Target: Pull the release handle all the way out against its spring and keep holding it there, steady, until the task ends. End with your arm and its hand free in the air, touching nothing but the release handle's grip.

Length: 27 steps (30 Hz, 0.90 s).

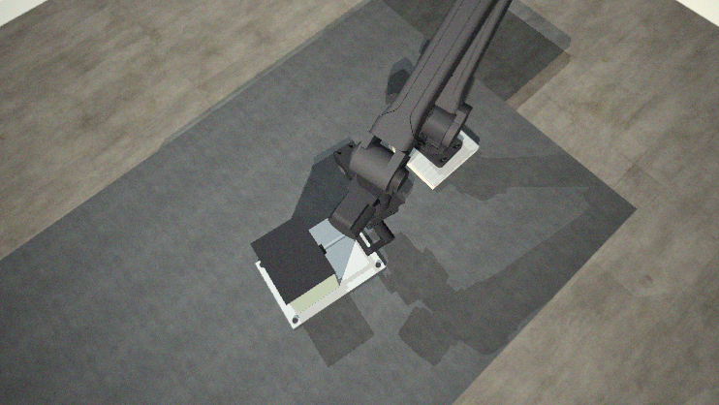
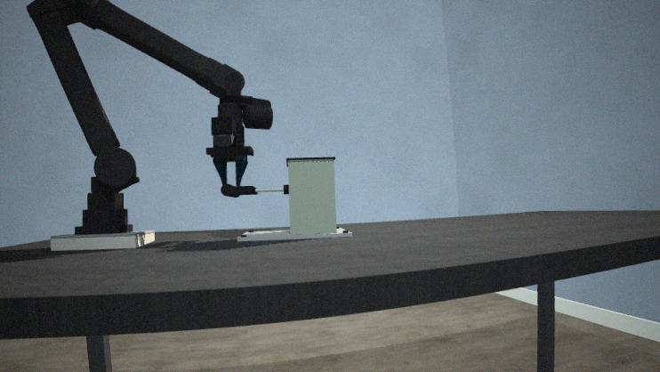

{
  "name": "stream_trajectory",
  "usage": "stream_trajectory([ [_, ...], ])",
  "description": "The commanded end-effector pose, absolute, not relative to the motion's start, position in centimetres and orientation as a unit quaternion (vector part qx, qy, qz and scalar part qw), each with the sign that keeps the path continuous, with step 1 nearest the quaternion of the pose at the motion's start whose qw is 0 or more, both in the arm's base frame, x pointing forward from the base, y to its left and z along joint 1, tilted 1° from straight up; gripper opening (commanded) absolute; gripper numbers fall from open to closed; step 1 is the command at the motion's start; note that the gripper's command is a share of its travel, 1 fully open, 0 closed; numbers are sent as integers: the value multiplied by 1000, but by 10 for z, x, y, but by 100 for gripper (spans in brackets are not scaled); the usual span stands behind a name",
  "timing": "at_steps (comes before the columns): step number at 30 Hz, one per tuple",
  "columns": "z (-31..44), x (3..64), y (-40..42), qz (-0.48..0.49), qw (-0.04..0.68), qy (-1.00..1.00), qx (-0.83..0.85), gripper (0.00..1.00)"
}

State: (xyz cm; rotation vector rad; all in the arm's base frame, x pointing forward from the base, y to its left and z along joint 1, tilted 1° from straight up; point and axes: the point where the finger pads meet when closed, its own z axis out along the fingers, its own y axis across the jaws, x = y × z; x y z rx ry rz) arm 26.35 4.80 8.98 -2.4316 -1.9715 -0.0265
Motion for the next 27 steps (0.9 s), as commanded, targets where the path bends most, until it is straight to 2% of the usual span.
stream_trajectory([
  [1,91,220,60,28,49,-636,-770,0],
  [27,91,217,60,30,52,-637,-768,0],
])
